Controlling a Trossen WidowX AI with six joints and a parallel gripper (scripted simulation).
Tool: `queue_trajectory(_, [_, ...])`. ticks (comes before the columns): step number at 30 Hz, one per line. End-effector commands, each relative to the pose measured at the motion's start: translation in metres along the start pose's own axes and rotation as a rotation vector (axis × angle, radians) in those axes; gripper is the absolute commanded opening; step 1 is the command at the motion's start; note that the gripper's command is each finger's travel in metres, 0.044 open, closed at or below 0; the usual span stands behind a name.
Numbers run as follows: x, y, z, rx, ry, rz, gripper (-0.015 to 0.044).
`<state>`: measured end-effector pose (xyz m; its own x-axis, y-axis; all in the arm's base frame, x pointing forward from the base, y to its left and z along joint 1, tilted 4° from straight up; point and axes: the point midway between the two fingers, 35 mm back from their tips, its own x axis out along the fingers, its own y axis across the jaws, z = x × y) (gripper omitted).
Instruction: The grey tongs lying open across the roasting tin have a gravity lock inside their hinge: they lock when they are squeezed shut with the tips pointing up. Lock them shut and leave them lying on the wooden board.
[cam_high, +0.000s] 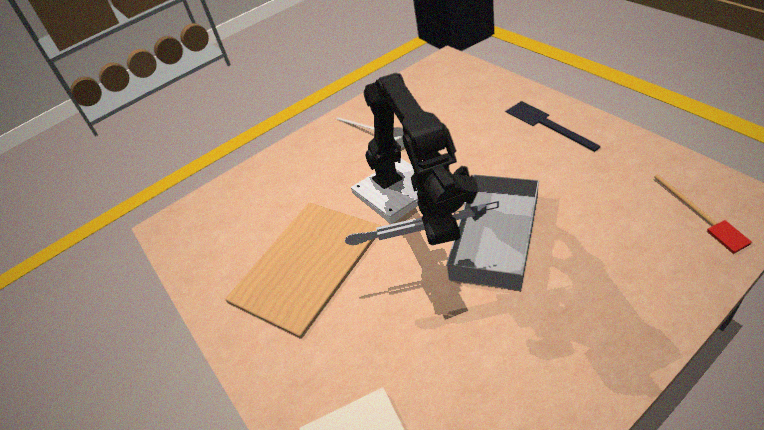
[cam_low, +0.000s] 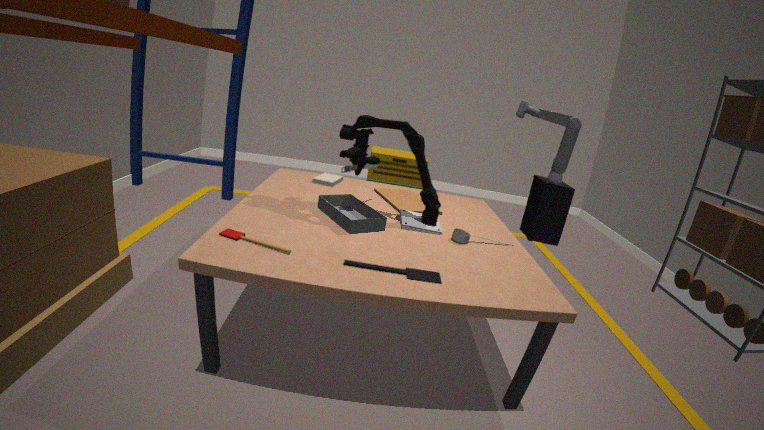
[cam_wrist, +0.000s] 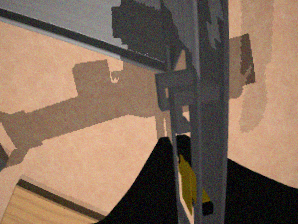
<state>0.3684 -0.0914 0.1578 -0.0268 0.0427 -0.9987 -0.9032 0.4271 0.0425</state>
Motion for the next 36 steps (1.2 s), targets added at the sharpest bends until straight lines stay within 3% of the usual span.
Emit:
queue_trajectory(1, [-0.006, -0.002, -0.025, -0.081, 0.006, -0.018, -0.015])
queue_trajectory(12, [-0.005, -0.002, -0.088, -0.282, 0.012, -0.014, -0.015])
queue_trajectory(20, [-0.005, -0.001, -0.092, -0.288, 0.012, -0.014, -0.015])
queue_trajectory(36, [-0.007, 0.004, -0.123, 0.288, 0.012, -0.022, -0.015])
